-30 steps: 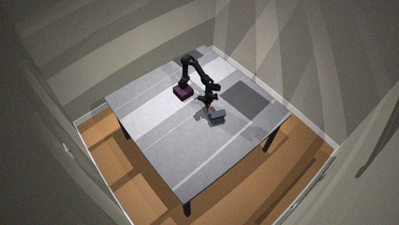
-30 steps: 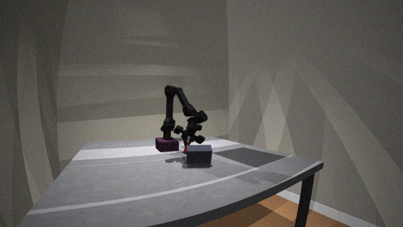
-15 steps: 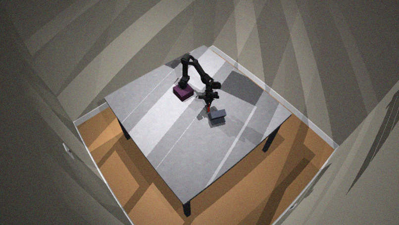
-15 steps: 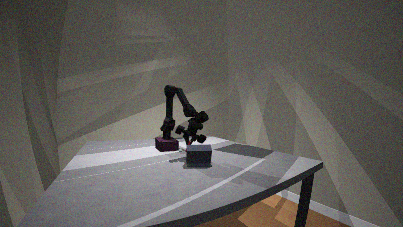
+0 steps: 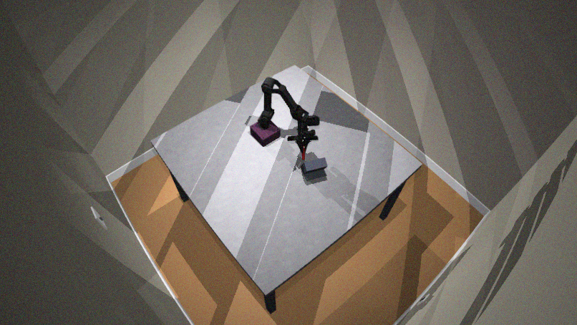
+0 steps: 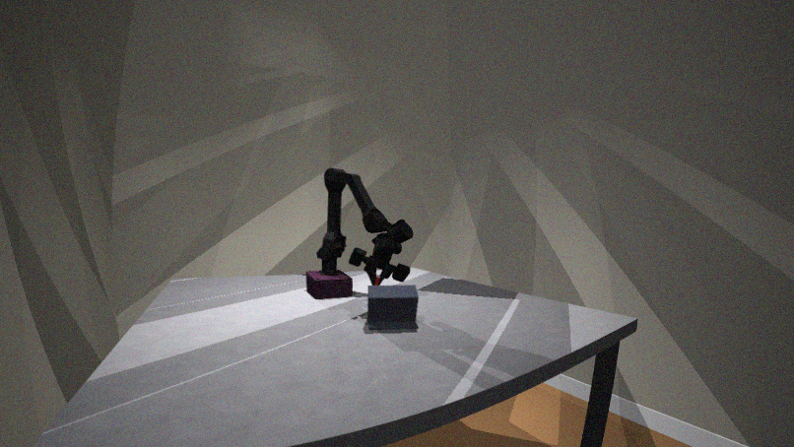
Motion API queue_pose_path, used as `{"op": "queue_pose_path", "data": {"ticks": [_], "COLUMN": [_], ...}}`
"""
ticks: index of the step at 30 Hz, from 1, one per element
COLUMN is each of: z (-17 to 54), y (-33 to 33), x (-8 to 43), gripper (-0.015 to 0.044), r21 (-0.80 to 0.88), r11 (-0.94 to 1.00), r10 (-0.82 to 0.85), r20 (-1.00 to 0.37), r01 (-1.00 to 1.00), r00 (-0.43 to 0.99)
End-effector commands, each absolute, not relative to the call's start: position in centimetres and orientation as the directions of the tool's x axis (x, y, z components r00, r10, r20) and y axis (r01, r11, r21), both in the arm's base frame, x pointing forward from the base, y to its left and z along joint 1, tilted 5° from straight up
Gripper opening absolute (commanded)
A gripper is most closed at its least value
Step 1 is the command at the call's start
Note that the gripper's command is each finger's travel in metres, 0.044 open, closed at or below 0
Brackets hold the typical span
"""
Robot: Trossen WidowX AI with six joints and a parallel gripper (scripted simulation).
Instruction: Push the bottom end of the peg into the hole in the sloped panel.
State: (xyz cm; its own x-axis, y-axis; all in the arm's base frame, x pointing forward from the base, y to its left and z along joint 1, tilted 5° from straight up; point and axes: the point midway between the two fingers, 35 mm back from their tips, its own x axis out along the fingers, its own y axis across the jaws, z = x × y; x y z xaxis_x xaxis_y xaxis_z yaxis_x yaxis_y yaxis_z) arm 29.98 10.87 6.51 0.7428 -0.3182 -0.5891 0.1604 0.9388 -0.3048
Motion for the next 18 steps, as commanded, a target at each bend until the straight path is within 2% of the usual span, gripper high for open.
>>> {"op": "queue_pose_path", "data": {"ticks": [1, 18], "z": [6.4, 6.6], "y": [11.1, 12.5], "x": [29.6, 28.4], "gripper": [0.0000, 0.0000], "r21": [-0.290, -0.221], "r11": [0.941, 0.955], "r10": [-0.315, -0.288], "r20": [-0.576, -0.518], "r01": [0.171, 0.200], "r00": [0.755, 0.806]}}
